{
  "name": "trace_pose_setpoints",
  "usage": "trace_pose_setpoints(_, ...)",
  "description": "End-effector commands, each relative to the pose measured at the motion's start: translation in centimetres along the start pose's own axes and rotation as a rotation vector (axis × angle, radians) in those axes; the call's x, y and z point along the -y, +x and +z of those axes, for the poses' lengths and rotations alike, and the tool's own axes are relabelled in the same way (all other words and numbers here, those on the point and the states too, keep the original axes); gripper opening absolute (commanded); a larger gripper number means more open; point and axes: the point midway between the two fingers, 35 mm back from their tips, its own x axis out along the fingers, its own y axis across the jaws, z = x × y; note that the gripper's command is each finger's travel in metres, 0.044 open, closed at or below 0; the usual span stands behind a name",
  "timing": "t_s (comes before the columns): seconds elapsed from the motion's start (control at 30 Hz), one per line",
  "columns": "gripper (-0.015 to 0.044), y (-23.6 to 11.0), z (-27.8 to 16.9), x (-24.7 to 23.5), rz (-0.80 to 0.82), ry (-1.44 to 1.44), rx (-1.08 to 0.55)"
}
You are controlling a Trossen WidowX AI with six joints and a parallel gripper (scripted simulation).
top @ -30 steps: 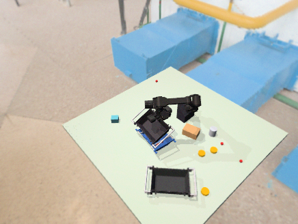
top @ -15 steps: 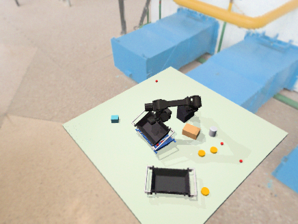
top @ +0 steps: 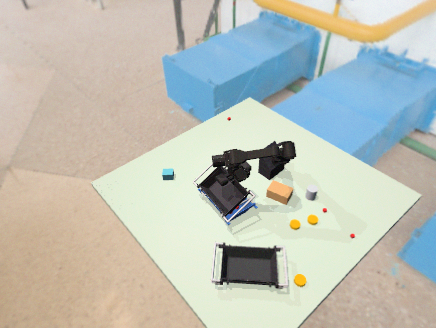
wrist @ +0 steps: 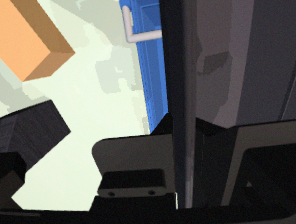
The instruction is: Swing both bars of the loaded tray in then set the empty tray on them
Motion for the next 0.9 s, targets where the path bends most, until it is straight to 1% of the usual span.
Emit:
trace_pose_setpoints(0.0, 0.0000, -0.1, 0.0, 0.2, -0.030, 0.002, 0.004)
trace_pose_setpoints(0.87, 0.0000, 1.6, 0.0, -1.2, -0.030, 0.002, 0.005)
